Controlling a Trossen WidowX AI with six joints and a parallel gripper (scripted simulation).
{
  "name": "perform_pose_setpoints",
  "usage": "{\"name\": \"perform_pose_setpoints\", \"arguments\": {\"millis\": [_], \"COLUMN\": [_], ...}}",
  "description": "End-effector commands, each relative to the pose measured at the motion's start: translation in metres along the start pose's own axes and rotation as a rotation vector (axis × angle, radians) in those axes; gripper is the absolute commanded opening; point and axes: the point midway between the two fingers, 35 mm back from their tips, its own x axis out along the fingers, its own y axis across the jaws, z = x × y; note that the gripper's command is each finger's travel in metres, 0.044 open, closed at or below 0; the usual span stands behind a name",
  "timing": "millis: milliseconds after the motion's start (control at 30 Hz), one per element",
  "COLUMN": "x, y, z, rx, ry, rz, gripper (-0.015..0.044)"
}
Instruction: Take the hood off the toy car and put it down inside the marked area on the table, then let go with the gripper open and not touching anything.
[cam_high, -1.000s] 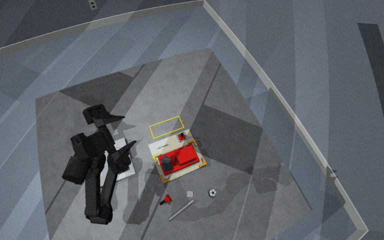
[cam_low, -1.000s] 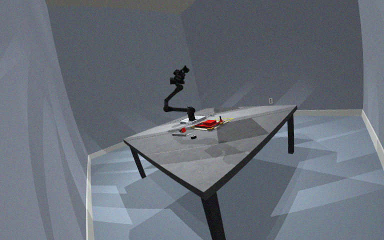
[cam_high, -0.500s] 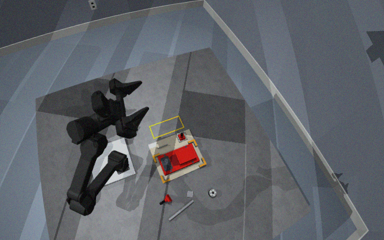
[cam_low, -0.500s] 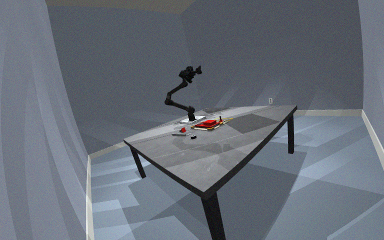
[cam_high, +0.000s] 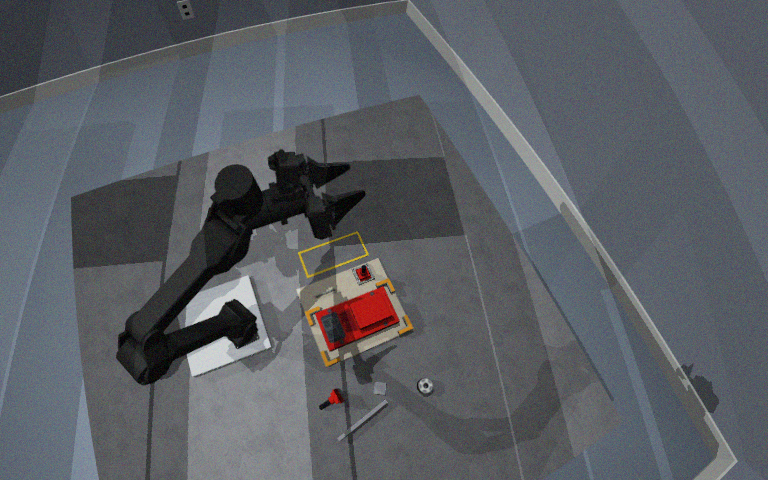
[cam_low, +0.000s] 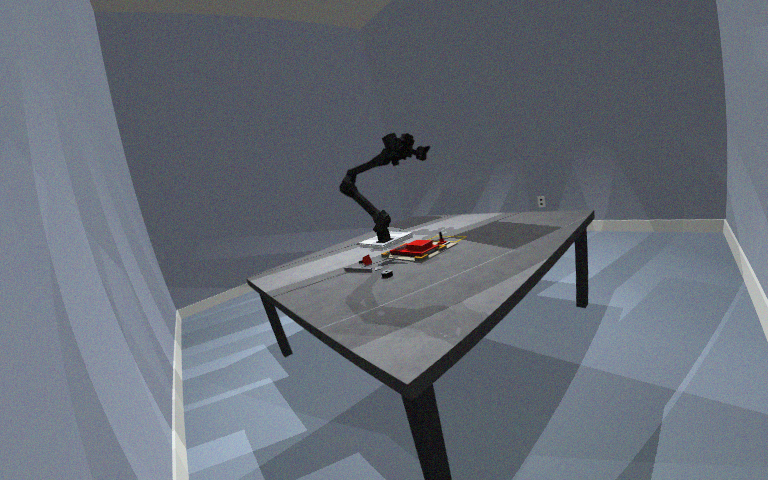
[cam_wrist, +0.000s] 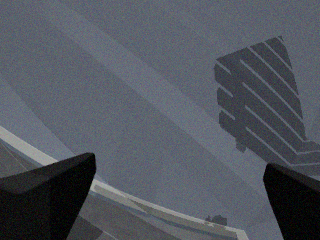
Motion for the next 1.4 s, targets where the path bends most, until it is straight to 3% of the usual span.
{"name": "perform_pose_setpoints", "arguments": {"millis": [0, 233, 467, 933, 1367], "x": [0.028, 0.063, 0.073, 0.022, 0.017], "y": [0.009, 0.014, 0.006, -0.012, -0.010], "z": [-0.035, -0.112, -0.196, -0.329, -0.334], "rx": [-0.064, -0.129, -0.112, 0.231, 0.255], "ry": [0.156, 0.467, 0.804, 1.556, 1.588], "rz": [0.041, 0.118, 0.190, 0.341, 0.345], "gripper": [0.0440, 0.0440, 0.0440, 0.0440, 0.0440]}}
